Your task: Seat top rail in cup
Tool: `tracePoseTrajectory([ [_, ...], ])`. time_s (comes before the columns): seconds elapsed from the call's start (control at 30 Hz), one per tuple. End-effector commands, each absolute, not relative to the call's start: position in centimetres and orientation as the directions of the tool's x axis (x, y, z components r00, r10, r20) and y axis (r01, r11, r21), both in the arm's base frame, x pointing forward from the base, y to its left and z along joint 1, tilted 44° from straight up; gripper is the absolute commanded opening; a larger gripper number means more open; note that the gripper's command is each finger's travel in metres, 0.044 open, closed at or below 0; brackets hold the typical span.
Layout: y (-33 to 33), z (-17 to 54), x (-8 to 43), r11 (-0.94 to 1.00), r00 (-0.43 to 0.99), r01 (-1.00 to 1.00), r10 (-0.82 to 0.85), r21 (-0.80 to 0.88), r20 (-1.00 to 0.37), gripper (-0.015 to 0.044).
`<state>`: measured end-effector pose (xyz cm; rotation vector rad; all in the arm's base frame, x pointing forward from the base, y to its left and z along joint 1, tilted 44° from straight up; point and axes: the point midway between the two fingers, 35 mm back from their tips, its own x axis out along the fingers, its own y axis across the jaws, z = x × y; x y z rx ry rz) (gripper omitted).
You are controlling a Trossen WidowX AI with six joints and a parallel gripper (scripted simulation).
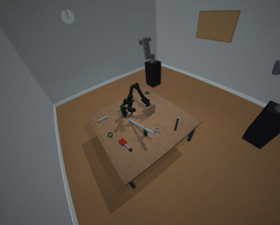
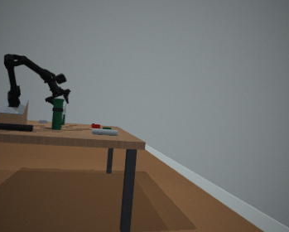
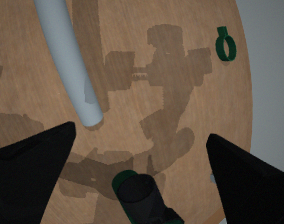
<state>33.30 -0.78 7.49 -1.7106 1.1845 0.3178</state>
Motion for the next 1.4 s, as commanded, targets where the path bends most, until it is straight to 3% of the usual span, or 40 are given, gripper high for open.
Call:
tracePoseTrajectory([
  [0.0,4.2,7.1,32.8,0.365,0.483,-0.586,-0.559,-0.723,-0.674,0.044],
  [0.1,6.2,7.0,32.3,0.494,0.485,-0.455,-0.56,-0.741,-0.672,0.044],
  [0.5,10.2,6.9,31.0,0.714,0.501,-0.096,-0.567,-0.693,-0.654,0.044],
  [1.17,10.3,6.8,31.0,0.727,0.497,-0.069,-0.569,-0.684,-0.655,0.044],
  [1.37,9.8,4.9,31.6,0.795,0.4,0.238,-0.604,-0.558,-0.69,0.044],
])
